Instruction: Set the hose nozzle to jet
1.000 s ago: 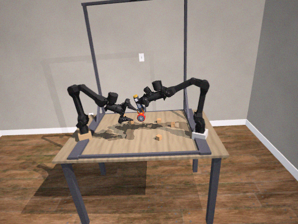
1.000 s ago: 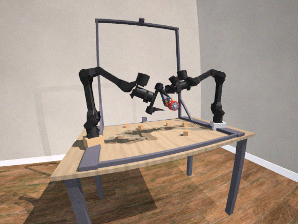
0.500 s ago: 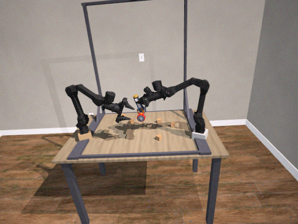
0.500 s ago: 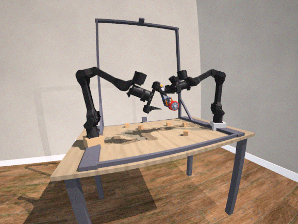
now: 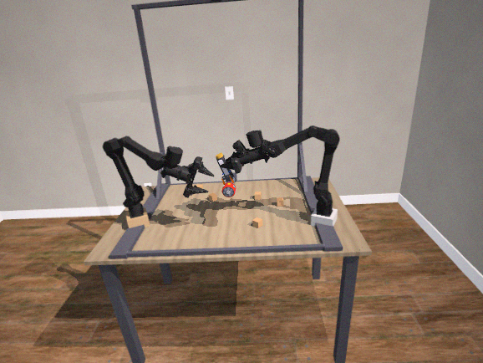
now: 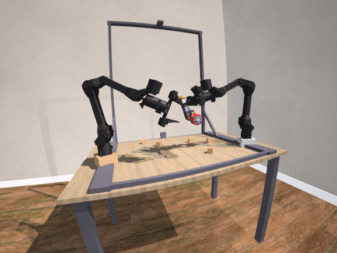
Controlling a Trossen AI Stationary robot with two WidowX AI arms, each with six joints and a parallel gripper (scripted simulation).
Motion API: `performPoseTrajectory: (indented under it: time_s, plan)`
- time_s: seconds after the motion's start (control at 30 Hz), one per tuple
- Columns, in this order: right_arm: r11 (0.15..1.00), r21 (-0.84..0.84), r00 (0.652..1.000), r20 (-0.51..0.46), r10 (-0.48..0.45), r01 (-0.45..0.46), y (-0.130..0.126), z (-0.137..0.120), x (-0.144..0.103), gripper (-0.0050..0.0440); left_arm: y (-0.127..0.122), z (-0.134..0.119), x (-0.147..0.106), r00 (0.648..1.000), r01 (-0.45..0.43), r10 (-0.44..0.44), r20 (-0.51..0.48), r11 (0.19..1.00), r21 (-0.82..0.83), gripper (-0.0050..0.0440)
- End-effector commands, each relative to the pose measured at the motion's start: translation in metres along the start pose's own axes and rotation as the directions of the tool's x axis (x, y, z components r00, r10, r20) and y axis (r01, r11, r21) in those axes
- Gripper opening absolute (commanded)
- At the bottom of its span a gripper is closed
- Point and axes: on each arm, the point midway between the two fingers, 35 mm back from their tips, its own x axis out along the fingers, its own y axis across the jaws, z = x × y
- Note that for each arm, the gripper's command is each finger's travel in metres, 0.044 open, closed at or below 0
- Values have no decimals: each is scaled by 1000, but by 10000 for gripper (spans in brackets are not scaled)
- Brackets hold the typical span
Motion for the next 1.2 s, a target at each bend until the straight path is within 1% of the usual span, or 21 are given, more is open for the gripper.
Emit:
performPoseTrajectory:
  time_s: [0.0,1.17]
  plan:
    - [1000,-6,1000,2,-14,14,-4,1,-12,408,0,18,-5,999,0,-1,48,1000,3,170]
    - [1000,-7,1000,4,-13,13,-5,1,-12,408,0,18,-5,999,0,-1,47,1000,3,170]
